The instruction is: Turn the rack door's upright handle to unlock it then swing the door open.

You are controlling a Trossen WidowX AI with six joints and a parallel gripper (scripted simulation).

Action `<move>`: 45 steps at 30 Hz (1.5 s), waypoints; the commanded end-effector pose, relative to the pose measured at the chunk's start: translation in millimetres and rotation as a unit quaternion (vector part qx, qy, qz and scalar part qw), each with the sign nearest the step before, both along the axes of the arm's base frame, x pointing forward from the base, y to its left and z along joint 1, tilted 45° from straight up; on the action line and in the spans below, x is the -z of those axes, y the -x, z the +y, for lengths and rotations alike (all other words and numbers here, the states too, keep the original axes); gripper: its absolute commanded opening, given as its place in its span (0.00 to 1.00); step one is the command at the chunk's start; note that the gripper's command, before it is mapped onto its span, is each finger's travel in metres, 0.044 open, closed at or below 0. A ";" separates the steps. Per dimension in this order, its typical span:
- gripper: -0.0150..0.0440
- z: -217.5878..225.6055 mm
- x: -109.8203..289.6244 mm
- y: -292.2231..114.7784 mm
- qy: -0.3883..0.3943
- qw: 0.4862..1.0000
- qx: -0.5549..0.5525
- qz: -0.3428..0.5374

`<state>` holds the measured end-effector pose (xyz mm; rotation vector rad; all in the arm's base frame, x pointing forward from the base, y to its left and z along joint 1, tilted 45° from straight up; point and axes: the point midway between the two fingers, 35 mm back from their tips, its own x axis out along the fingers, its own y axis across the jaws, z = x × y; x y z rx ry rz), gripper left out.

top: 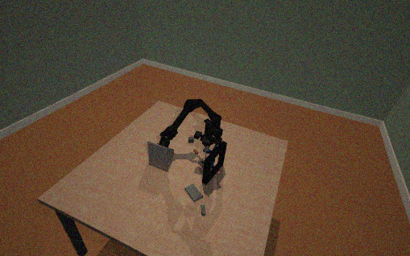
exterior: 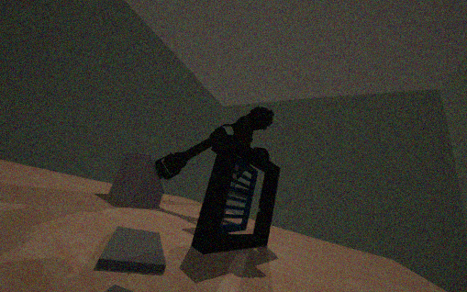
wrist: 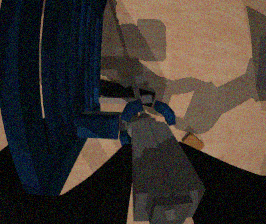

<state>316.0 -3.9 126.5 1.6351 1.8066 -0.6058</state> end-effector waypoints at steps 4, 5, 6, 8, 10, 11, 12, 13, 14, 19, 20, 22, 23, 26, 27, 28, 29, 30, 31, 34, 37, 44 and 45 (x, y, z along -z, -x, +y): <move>0.30 -4.4 3.9 9.9 0.000 0.997 -0.048 -0.053; 0.30 -5.0 4.5 11.6 0.000 0.997 -0.053 -0.059; 0.30 -5.7 5.1 13.4 -0.001 0.996 -0.059 -0.064; 0.30 -7.2 6.4 17.2 -0.001 0.995 -0.070 -0.075; 0.30 -8.7 7.8 21.1 -0.002 0.993 -0.082 -0.086; 0.30 -9.6 8.6 22.9 -0.002 0.992 -0.087 -0.092; 0.30 -10.5 9.4 24.8 -0.002 0.991 -0.092 -0.097; 0.30 -11.3 10.1 26.7 -0.002 0.990 -0.098 -0.102; 0.30 -12.2 11.0 28.5 -0.003 0.989 -0.103 -0.107; 0.30 -16.9 15.3 37.5 -0.004 0.983 -0.128 -0.132; 0.30 -18.0 16.3 39.2 -0.004 0.982 -0.133 -0.137; 0.30 -20.1 18.2 42.7 -0.004 0.979 -0.143 -0.147; 0.30 -21.2 19.2 44.3 -0.005 0.977 -0.148 -0.151; 0.30 -24.5 22.3 49.2 -0.005 0.973 -0.163 -0.166; 0.30 -25.7 23.4 50.8 -0.006 0.971 -0.168 -0.170; 0.30 -26.8 24.4 52.5 -0.006 0.969 -0.172 -0.175; 0.30 -28.0 25.5 54.0 -0.006 0.968 -0.177 -0.180; 0.30 -29.2 26.6 55.5 -0.006 0.966 -0.182 -0.184; 0.30 -30.4 27.7 57.1 -0.007 0.964 -0.187 -0.189; 0.30 -34.0 31.2 61.5 -0.007 0.958 -0.201 -0.203; 0.30 -37.8 34.7 65.7 -0.008 0.952 -0.215 -0.217; 0.30 -47.0 43.3 74.5 -0.010 0.937 -0.247 -0.248; 0.30 -48.4 44.6 75.7 -0.010 0.934 -0.252 -0.253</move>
